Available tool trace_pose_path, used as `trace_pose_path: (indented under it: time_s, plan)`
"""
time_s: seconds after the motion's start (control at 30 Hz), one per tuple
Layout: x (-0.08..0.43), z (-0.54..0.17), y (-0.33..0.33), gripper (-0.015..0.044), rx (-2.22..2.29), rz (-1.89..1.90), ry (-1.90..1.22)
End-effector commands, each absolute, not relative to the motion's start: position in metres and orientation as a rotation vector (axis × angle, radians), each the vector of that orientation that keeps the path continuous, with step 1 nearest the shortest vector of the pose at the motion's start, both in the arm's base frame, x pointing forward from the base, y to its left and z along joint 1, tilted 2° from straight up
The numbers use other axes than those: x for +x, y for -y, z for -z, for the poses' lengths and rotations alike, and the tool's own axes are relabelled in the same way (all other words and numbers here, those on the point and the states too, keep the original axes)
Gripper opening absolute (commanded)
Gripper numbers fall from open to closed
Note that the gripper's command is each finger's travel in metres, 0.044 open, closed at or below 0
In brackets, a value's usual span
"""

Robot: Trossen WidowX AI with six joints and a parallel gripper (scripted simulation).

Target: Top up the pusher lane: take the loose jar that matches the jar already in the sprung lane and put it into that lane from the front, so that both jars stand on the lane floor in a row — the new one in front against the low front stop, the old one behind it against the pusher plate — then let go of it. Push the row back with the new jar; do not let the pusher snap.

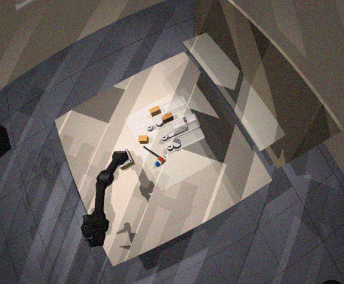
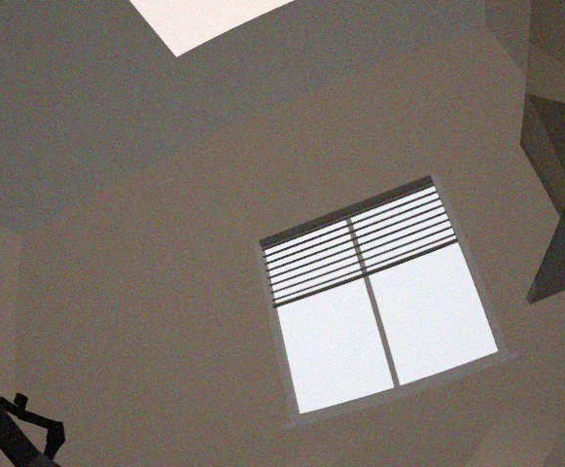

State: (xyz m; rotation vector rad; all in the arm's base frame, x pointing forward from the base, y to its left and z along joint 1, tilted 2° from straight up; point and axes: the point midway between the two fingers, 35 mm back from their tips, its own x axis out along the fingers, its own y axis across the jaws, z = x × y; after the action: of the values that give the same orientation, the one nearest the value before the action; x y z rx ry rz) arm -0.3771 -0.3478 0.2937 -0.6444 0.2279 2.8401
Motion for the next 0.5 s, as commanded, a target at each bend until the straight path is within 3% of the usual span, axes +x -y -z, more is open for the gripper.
trace_pose_path:
  time_s: [0.0, 0.47]
  plan:
    - [-0.375, -0.293, 0.350, 0.0426, -0.650, -2.846, -0.224]
    - [-0.187, -0.266, 0.451, 0.0440, -1.029, -3.274, 0.168]
